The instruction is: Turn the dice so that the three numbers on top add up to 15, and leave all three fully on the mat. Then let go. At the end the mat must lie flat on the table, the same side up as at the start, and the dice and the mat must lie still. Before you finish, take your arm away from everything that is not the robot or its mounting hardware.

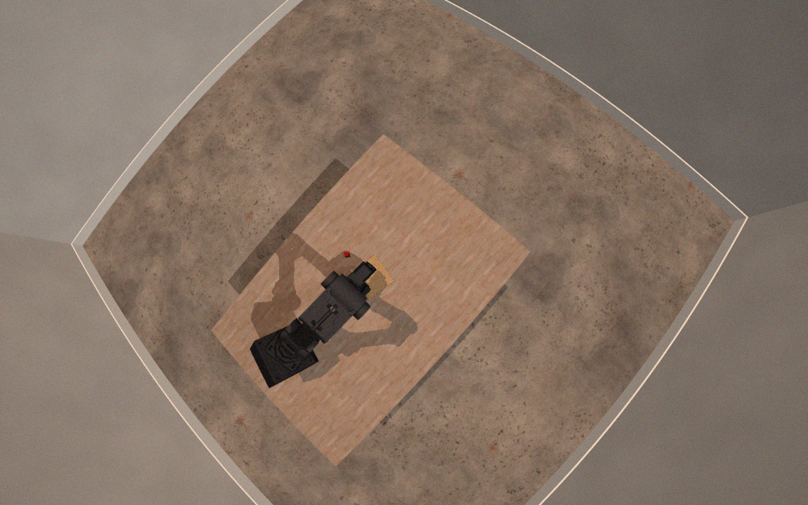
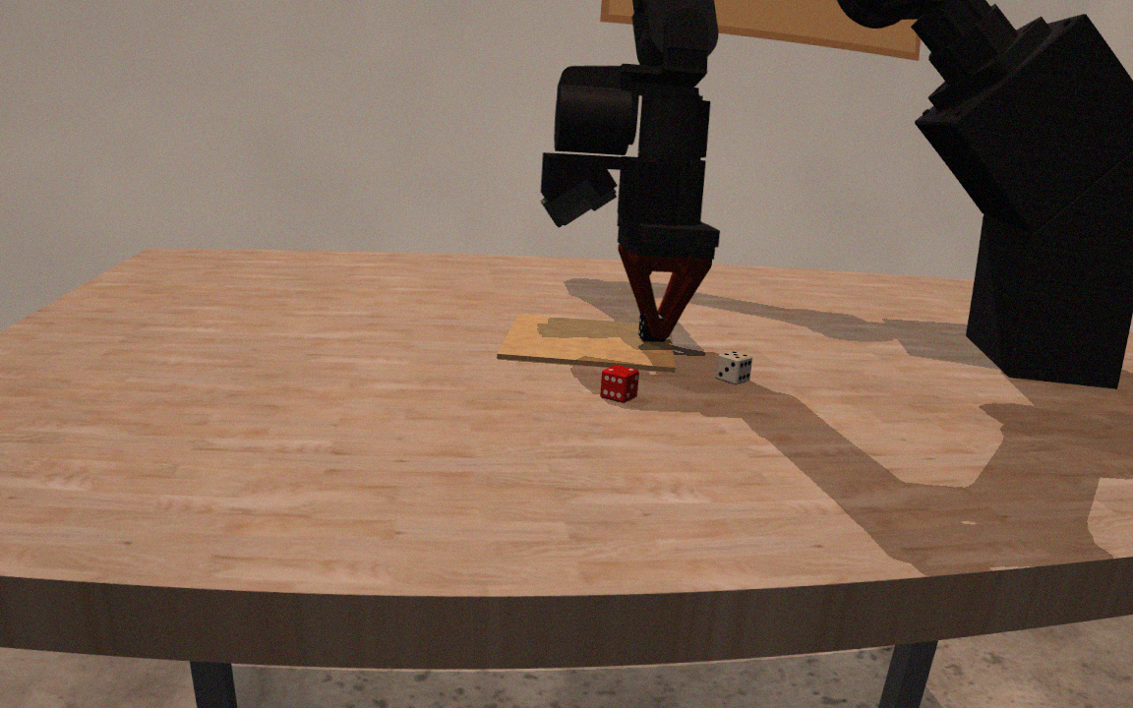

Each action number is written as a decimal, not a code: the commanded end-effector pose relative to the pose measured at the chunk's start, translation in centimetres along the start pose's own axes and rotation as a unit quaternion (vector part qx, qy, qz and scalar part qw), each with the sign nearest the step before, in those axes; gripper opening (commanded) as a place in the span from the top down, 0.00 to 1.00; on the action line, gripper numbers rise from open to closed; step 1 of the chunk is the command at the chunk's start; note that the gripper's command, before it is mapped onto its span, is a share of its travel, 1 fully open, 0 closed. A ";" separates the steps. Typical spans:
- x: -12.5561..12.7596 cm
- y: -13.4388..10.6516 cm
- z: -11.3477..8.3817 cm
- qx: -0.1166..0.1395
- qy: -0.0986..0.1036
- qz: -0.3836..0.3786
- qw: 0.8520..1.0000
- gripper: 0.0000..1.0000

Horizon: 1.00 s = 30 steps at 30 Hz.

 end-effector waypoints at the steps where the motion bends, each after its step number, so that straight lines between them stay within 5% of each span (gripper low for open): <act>1: -0.1 0.2 0.4 -0.002 -0.001 0.001 1.000 0.85; 11: -0.1 0.2 0.4 -0.002 -0.001 0.001 1.000 0.85; 21: -0.1 0.2 0.4 -0.002 -0.001 0.001 1.000 0.70; 30: -0.1 0.2 0.4 -0.002 -0.001 0.001 1.000 0.66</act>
Point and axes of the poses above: the point where the finger pads meet when closed, its own z axis out along the fingers, its own x axis across the jaws, y = z × x, the point moved 2 cm from there along -z, back along the fingers, and after that the axes turned 2 degrees about z, right-handed, at the moved point
